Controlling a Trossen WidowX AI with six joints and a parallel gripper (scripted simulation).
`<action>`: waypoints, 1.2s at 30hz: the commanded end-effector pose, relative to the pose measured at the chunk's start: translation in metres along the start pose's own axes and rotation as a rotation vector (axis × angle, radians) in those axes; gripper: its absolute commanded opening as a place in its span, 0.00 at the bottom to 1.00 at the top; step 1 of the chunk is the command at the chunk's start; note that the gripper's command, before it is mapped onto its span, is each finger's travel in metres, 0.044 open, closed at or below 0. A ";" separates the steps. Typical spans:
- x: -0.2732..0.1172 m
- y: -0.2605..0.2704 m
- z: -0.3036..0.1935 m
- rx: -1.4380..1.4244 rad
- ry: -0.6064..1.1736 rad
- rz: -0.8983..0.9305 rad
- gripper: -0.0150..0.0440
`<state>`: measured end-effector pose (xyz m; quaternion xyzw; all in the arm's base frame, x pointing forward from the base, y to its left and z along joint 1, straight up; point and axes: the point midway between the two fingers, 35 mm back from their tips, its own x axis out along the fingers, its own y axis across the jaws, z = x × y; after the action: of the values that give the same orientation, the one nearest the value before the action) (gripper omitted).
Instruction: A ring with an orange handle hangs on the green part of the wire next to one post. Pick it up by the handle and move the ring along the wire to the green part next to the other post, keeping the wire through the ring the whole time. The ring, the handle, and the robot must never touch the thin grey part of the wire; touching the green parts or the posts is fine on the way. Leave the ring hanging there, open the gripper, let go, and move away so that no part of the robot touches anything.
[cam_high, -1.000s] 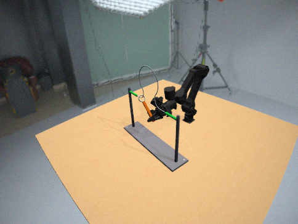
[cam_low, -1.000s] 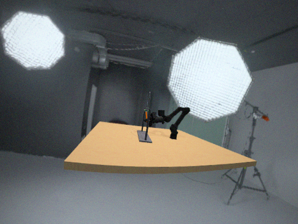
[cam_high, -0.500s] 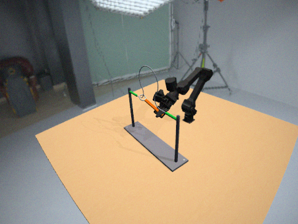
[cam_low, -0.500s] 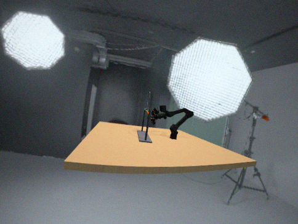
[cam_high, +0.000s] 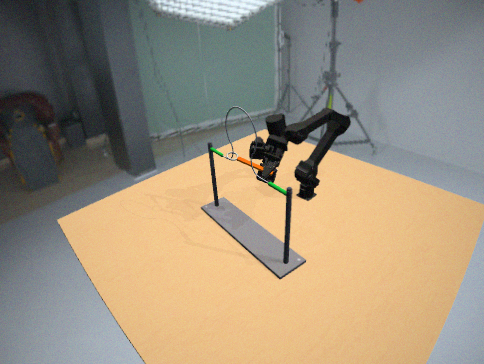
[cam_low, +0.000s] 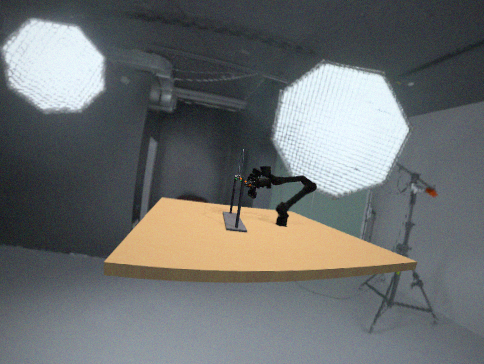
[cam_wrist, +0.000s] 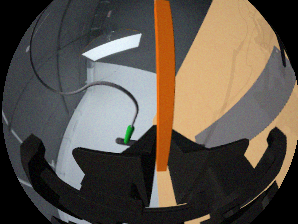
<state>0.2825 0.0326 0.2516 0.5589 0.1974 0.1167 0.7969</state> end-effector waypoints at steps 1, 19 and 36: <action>-0.002 0.013 0.001 0.044 0.009 0.041 0.00; -0.007 0.050 0.006 0.266 0.008 0.182 0.00; -0.017 0.085 0.021 0.498 0.009 0.328 0.00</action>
<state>0.2807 0.0391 0.3307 0.7494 0.1385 0.1857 0.6202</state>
